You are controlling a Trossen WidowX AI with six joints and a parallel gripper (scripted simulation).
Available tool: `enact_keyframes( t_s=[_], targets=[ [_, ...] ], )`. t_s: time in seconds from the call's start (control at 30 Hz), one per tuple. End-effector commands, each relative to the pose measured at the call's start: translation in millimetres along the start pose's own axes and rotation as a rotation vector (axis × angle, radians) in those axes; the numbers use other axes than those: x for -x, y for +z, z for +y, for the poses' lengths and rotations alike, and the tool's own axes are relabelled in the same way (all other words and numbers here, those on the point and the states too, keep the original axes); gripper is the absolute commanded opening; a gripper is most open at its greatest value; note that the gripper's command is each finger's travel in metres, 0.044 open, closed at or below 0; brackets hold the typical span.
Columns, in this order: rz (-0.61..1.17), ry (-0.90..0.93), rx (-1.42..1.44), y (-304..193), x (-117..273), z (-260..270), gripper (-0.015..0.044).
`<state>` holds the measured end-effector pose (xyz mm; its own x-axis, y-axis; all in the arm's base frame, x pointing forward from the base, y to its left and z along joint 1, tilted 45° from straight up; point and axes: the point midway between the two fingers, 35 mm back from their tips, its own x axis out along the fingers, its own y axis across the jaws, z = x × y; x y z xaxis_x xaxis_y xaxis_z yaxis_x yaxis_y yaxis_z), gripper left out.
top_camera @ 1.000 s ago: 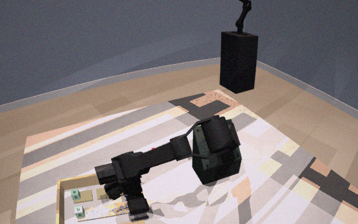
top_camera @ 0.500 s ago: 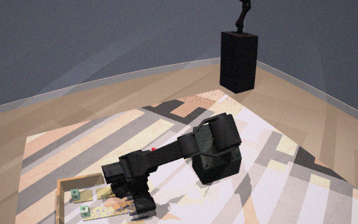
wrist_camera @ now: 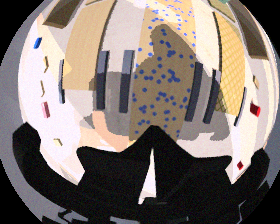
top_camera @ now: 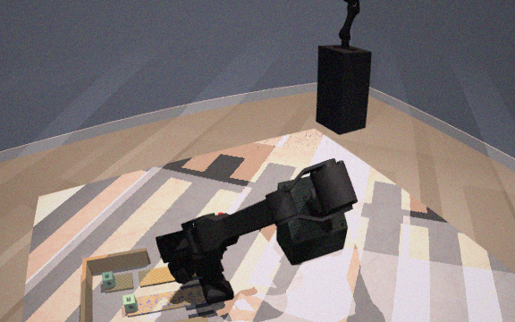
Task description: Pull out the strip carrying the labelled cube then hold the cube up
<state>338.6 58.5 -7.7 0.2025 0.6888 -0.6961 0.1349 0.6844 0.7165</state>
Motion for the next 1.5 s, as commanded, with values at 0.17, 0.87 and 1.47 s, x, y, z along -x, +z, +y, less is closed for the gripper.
enact_keyframes(
  t_s=[0.17,0.87,1.47],
  targets=[
    [0.028,-0.005,-0.015,-22,-5,0,0.0],
    [0.029,-0.005,-0.016,-53,-4,-1,0.0],
    [0.03,-0.005,-0.017,-76,-4,-1,0.0]
  ],
)
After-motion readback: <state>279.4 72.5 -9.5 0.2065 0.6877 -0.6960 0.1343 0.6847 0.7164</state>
